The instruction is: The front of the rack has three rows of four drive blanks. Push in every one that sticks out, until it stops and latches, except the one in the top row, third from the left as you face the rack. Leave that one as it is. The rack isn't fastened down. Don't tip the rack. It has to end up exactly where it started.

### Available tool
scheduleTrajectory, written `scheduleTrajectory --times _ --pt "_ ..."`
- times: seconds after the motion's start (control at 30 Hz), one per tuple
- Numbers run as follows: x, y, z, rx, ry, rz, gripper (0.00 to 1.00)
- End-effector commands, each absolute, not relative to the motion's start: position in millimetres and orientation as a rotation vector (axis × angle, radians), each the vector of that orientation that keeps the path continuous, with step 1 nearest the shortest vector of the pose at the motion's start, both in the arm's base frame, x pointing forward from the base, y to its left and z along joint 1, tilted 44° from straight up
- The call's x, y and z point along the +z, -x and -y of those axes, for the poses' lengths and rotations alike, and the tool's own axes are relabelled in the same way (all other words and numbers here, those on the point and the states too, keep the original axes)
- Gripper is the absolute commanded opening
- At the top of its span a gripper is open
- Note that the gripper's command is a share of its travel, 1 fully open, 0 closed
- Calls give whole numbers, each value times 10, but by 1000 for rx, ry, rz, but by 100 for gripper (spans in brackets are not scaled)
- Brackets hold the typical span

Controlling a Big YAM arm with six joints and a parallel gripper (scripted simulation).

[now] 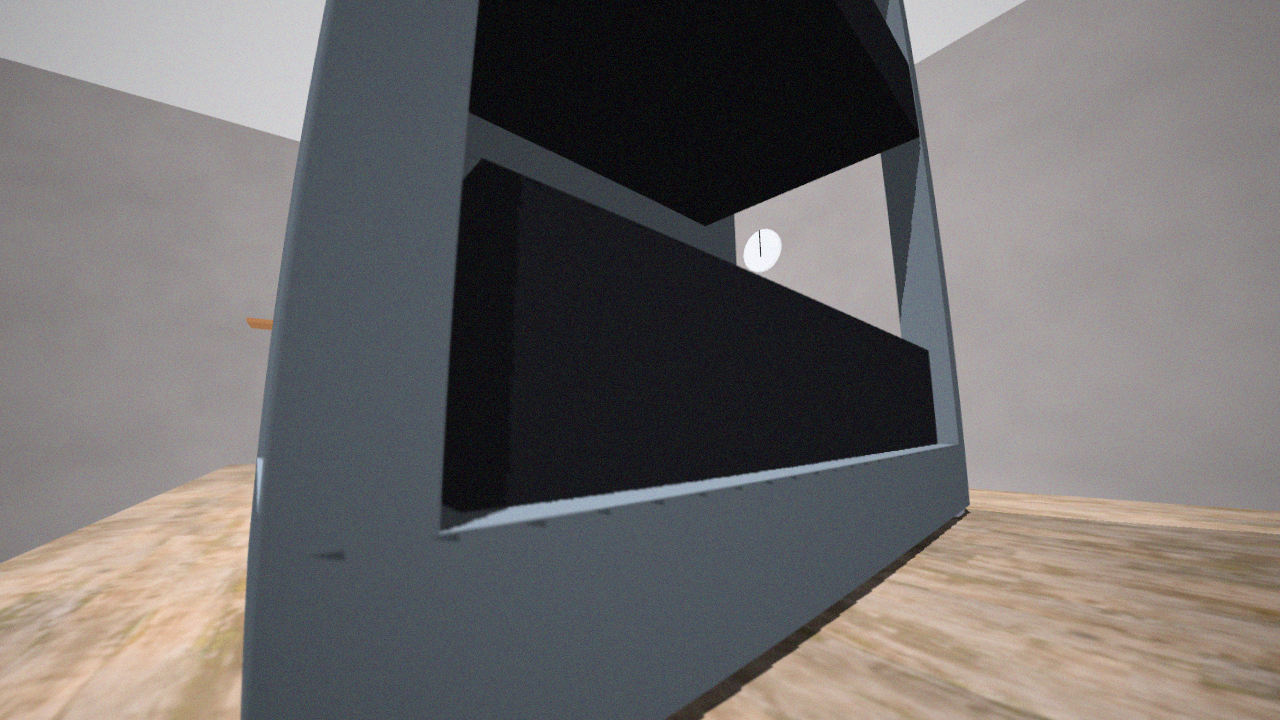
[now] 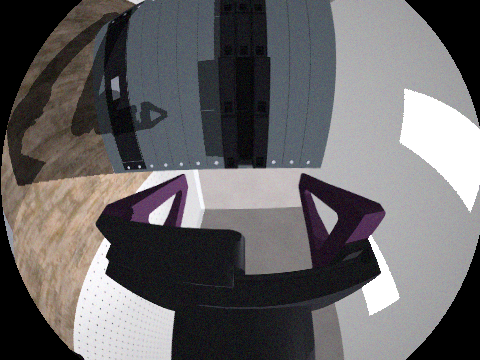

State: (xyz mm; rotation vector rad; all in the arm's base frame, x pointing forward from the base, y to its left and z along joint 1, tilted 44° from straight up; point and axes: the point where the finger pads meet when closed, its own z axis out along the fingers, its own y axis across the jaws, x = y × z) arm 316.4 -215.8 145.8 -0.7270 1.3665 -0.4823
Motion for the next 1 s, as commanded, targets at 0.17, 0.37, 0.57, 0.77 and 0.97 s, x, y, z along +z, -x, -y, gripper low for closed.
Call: scheduleTrajectory --times 0.17,0.37,0.57,0.77,0.97 --pt "1432 -3936 2290 -491 767 -1326 100" --pt "1322 -4499 2303 -488 765 -1326 100" --pt "1290 -4662 2307 -487 765 -1326 100" --pt "1324 -4653 2374 -508 761 -1320 100" --pt "1335 -4653 2374 -510 762 -1318 100"
